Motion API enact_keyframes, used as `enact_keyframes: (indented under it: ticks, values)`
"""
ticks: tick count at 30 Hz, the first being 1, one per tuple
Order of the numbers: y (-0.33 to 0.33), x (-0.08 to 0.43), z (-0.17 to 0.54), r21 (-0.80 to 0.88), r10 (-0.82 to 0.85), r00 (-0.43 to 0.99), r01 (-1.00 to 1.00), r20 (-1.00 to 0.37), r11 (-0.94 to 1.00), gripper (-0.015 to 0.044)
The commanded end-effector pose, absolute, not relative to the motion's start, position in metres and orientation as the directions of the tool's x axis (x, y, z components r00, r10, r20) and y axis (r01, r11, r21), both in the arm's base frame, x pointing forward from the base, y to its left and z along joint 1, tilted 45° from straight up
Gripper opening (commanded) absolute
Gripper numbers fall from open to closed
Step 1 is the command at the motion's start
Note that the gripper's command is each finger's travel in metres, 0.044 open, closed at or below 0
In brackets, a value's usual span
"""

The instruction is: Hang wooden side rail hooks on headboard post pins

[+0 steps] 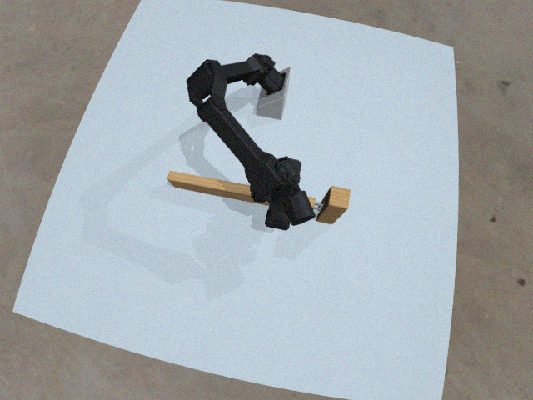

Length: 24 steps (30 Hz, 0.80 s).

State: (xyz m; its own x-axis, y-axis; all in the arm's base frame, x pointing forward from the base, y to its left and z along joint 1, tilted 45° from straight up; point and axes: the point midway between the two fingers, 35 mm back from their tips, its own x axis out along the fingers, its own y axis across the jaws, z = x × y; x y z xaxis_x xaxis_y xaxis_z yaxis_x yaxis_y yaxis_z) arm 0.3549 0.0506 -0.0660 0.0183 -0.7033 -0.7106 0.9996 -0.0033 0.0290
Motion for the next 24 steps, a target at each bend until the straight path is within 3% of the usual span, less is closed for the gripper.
enact_keyframes:
  ticks: [1, 24]
  values:
    - [0.0557, 0.3555, -0.0657, 0.032, -0.7, 0.026, 0.999, -0.714, 0.005, 0.0]
    - [0.0573, 0.3553, -0.0676, 0.032, -0.7, 0.026, 0.999, -0.714, 0.005, 0.0]
